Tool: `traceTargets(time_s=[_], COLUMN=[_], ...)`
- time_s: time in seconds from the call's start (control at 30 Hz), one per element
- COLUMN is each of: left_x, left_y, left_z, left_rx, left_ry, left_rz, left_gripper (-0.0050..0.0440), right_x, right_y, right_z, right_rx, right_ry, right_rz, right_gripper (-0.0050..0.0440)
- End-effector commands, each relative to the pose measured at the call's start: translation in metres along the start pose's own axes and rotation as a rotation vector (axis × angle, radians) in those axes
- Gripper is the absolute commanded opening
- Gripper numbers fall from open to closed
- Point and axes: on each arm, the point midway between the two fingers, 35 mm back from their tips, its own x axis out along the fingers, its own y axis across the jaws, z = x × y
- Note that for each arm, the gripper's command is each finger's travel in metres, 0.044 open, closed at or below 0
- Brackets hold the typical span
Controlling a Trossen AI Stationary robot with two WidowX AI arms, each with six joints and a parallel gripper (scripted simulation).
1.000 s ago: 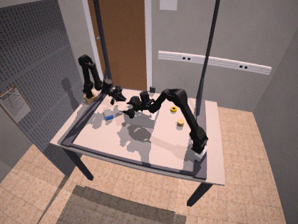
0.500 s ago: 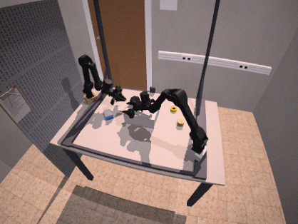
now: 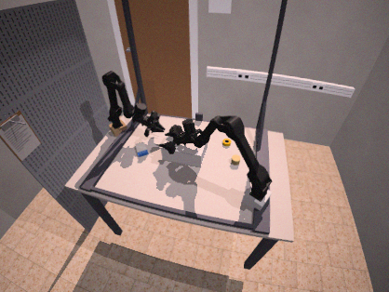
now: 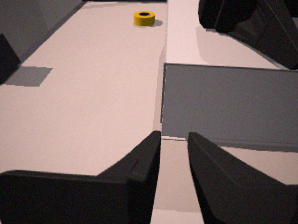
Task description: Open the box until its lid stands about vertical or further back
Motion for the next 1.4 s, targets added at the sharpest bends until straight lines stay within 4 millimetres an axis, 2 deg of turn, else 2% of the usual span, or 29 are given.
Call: traceTargets(time_s=[0.0, 0.17, 0.2, 0.3, 0.47, 0.53, 0.63, 0.67, 0.7, 0.73, 0.77, 0.8, 1.37], left_x=[0.004, 0.004, 0.003, 0.003, 0.003, 0.003, 0.003, 0.003, 0.003, 0.003, 0.003, 0.003, 0.003], left_y=[0.002, 0.002, 0.002, 0.002, 0.002, 0.002, 0.002, 0.002, 0.004, 0.004, 0.002, 0.004, 0.004], left_z=[-0.039, -0.04, -0.031, -0.031, -0.031, -0.031, -0.031, -0.031, -0.045, -0.045, -0.032, -0.045, -0.046], left_rx=[0.063, 0.063, 0.05, 0.05, 0.05, 0.05, 0.05, 0.05, 0.064, 0.063, 0.05, 0.064, 0.063], left_ry=[0.077, 0.077, 0.062, 0.062, 0.062, 0.062, 0.062, 0.062, 0.088, 0.086, 0.062, 0.088, 0.086], left_rz=[0.011, 0.01, 0.009, 0.009, 0.009, 0.009, 0.009, 0.009, 0.012, 0.012, 0.009, 0.012, 0.012], left_gripper=[0.044, 0.044, 0.044, 0.044, 0.044, 0.044, 0.044, 0.044, 0.044, 0.044, 0.044, 0.044, 0.044], right_x=[0.0, 0.0, 0.002, 0.014, 0.054, 0.054, 0.065, 0.066, 0.063, 0.063, 0.065, 0.065, 0.061], right_y=[0.0, 0.0, 0.001, 0.002, 0.006, 0.006, 0.008, 0.008, 0.007, 0.007, 0.008, 0.008, 0.008], right_z=[0.004, 0.004, 0.001, 0.005, 0.004, 0.004, 0.001, 0.001, 0.002, 0.002, 0.001, 0.001, 0.001], right_rx=[-0.002, -0.002, -0.001, 0.004, 0.013, 0.013, 0.016, 0.016, 0.013, 0.013, 0.016, 0.015, 0.013], right_ry=[-0.014, -0.014, -0.004, -0.013, -0.015, -0.015, -0.016, -0.016, -0.018, -0.018, -0.016, -0.016, -0.017], right_rz=[0.0, 0.0, -0.001, -0.006, -0.024, -0.024, -0.029, -0.029, -0.028, -0.028, -0.029, -0.03, -0.028], right_gripper=[0.008, 0.008, 0.008, 0.008, 0.008, 0.008, 0.008, 0.008, 0.008, 0.008, 0.008, 0.008, 0.008])
